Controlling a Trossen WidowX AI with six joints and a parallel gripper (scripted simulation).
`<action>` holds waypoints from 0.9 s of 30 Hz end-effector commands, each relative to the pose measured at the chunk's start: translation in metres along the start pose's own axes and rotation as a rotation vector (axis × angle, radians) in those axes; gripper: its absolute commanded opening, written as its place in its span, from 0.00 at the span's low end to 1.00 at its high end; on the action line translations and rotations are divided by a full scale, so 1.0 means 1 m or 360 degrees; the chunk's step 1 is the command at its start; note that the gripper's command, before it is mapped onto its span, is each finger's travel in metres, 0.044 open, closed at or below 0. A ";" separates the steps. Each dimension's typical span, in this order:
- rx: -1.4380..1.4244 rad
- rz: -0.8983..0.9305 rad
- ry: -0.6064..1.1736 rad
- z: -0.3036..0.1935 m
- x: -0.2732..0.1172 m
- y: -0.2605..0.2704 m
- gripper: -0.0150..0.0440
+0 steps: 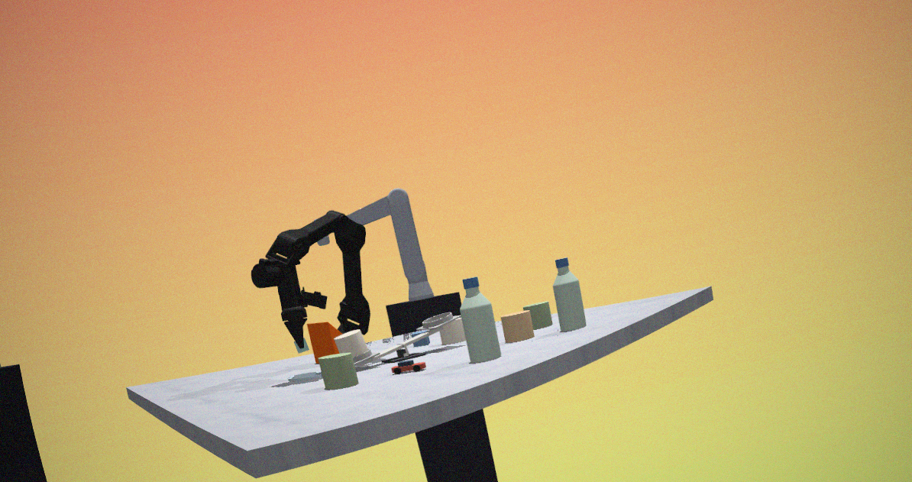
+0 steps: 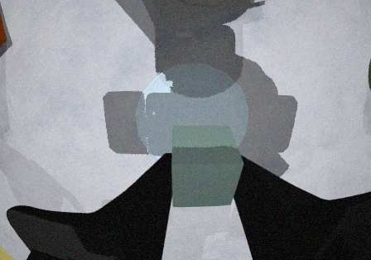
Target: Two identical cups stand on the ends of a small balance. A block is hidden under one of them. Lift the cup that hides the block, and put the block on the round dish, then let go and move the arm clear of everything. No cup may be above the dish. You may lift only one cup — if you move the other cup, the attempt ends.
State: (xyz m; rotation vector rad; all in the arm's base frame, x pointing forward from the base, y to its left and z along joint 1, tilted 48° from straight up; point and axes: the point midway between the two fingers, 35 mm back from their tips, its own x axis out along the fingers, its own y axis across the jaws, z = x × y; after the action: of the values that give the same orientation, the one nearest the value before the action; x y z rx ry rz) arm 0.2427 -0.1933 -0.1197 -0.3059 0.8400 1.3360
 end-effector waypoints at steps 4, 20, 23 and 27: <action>-0.0019 0.0000 0.0007 -0.005 0.014 -0.001 0.25; -0.0020 0.0000 0.0005 -0.005 0.047 -0.001 0.25; -0.0020 0.0000 0.0005 -0.005 0.052 -0.001 0.25; -0.0020 0.0000 0.0004 -0.005 0.058 -0.001 0.25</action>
State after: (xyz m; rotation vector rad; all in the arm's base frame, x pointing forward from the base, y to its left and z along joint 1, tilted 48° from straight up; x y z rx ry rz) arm 0.2423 -0.1594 -0.1588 -0.3262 0.8343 1.3427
